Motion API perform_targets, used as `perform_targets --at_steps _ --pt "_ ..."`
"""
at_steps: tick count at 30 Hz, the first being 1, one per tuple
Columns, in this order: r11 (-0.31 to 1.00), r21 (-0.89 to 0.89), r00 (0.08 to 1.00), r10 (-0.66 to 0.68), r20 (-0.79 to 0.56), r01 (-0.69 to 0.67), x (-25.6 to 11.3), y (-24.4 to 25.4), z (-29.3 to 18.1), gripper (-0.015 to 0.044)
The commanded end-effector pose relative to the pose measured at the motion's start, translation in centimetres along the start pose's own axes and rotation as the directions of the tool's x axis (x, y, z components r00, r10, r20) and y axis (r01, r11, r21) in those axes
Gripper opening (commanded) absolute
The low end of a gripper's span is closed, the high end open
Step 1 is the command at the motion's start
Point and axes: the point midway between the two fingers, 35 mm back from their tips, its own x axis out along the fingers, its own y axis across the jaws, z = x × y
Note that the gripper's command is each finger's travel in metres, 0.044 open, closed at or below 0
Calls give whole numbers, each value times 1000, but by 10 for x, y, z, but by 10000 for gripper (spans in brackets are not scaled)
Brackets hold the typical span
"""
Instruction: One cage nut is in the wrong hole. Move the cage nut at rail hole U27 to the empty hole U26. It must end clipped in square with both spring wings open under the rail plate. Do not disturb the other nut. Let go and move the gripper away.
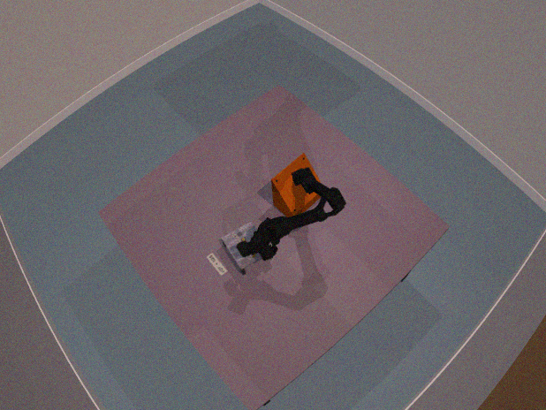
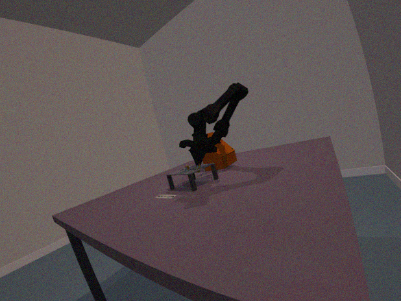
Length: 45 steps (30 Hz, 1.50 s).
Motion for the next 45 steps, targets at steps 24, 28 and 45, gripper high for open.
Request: perform_targets --at_steps 24,28,45 --pt "1000 2 1000 -24 -2 24 0 0 0 24" --pt "1000 2 1000 -24 -2 24 0 0 0 24" --pt "999 2 999 -41 -2 41 0 2 0 24"
